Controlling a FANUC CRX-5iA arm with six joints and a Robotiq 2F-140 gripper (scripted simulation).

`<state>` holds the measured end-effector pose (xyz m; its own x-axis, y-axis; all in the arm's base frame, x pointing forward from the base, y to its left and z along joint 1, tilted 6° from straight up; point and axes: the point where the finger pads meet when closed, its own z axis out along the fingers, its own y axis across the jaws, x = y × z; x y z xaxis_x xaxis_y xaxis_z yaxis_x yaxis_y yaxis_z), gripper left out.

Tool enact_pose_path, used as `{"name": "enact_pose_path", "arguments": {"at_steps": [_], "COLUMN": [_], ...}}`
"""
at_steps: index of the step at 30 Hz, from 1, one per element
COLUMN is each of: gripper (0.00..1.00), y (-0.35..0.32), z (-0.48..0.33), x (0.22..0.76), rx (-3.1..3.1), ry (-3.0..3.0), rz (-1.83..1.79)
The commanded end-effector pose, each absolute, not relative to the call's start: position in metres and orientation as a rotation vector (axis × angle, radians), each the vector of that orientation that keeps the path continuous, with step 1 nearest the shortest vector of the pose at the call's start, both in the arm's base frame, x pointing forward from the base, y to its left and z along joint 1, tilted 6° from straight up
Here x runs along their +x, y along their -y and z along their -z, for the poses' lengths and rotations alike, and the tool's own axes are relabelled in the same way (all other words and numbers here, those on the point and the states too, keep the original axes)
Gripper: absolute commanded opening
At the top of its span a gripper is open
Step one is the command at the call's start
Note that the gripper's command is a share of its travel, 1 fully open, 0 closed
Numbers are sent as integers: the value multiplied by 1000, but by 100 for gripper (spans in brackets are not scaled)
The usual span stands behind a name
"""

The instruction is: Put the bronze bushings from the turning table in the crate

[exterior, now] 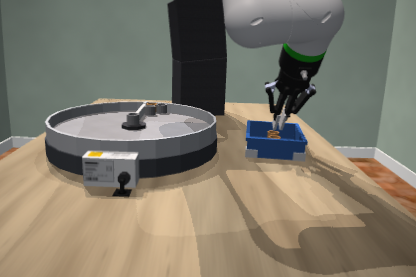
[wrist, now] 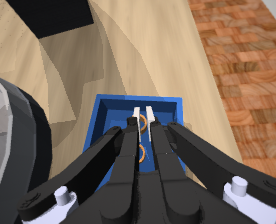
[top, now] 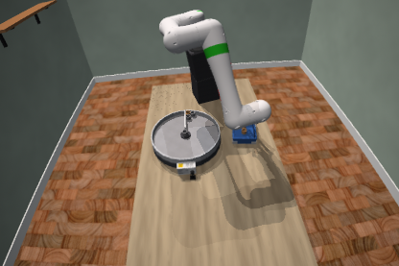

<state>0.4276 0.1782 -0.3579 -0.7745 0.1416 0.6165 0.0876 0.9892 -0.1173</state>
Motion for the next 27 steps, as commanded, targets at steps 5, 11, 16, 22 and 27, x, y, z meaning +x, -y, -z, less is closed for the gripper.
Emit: {"name": "enact_pose_path", "arguments": {"at_steps": [5, 11, 16, 22, 27], "gripper": [7, 7, 7, 7, 7], "y": [-181, -183, -186, -187, -187], "z": [331, 312, 292, 282, 282], "x": [427, 427, 427, 426, 426], "rx": [-159, -159, -159, -159, -159], "ry": [2461, 2461, 2461, 2461, 2461], "rz": [-107, -107, -107, -107, -107]}}
